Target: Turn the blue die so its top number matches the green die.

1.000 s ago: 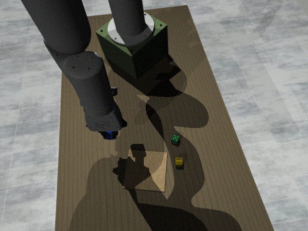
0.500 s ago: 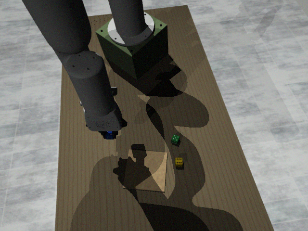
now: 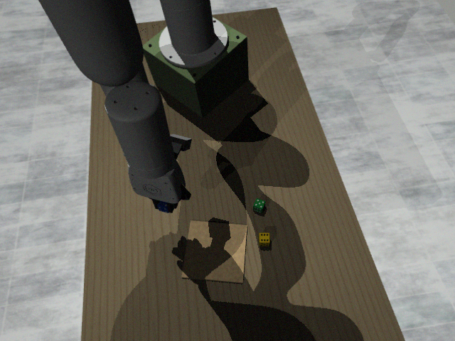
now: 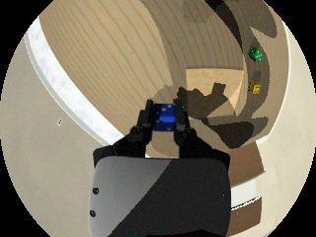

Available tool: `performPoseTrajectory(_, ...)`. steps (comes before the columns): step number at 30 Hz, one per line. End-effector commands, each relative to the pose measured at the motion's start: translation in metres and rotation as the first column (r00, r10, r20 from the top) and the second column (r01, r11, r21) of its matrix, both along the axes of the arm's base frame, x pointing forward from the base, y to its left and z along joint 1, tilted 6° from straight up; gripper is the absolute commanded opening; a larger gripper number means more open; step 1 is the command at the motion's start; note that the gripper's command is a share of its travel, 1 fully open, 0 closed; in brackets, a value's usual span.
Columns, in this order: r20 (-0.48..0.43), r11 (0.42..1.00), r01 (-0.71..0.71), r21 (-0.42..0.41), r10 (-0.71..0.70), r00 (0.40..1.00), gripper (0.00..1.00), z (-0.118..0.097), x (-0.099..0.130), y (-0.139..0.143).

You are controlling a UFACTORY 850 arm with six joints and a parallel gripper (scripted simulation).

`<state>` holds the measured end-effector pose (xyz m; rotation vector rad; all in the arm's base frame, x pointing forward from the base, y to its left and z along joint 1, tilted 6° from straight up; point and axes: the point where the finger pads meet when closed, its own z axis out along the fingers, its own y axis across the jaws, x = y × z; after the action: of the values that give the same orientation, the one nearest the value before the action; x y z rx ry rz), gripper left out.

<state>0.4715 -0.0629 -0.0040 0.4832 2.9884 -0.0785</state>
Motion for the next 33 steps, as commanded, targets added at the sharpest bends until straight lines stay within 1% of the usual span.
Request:
performPoseTrajectory(1,-0.01,0.985,0.173,-0.001,-0.173,0.985,0.21,0.0,0.009,0.005)
performPoseTrajectory(8,0.005,0.94,0.342,0.012,-0.342,0.94,0.21,-0.001,0.018,0.011)
performPoseTrajectory(11,0.012,0.904,0.427,0.021,-0.427,0.904,0.21,-0.001,0.022,0.014)
performPoseTrajectory(12,0.014,0.895,0.446,0.023,-0.447,0.895,0.21,-0.001,0.023,0.015)
performPoseTrajectory(14,0.014,0.895,0.446,0.023,-0.447,0.895,0.21,-0.001,0.023,0.015)
performPoseTrajectory(15,0.019,0.854,0.52,0.032,-0.52,0.854,0.21,-0.001,0.027,0.019)
performPoseTrajectory(17,0.021,0.835,0.55,0.035,-0.551,0.835,0.21,-0.001,0.028,0.02)
performPoseTrajectory(21,0.025,0.766,0.64,0.049,-0.642,0.766,0.21,-0.002,0.033,0.025)
performPoseTrajectory(22,0.026,0.76,0.649,0.05,-0.65,0.759,0.21,-0.002,0.034,0.025)
performPoseTrajectory(23,0.027,0.732,0.68,0.055,-0.681,0.731,0.21,-0.002,0.036,0.027)
performPoseTrajectory(26,0.028,0.674,0.736,0.065,-0.738,0.674,0.21,-0.002,0.039,0.03)
performPoseTrajectory(27,0.028,0.67,0.739,0.066,-0.742,0.67,0.21,-0.002,0.039,0.031)
performPoseTrajectory(28,0.028,0.634,0.77,0.072,-0.773,0.633,0.21,-0.002,0.041,0.033)
performPoseTrajectory(29,0.028,0.613,0.787,0.075,-0.79,0.613,0.21,-0.002,0.042,0.034)
performPoseTrajectory(31,0.028,0.613,0.787,0.075,-0.79,0.613,0.21,-0.002,0.042,0.034)
performPoseTrajectory(33,0.027,0.532,0.842,0.088,-0.847,0.532,0.21,-0.003,0.046,0.039)
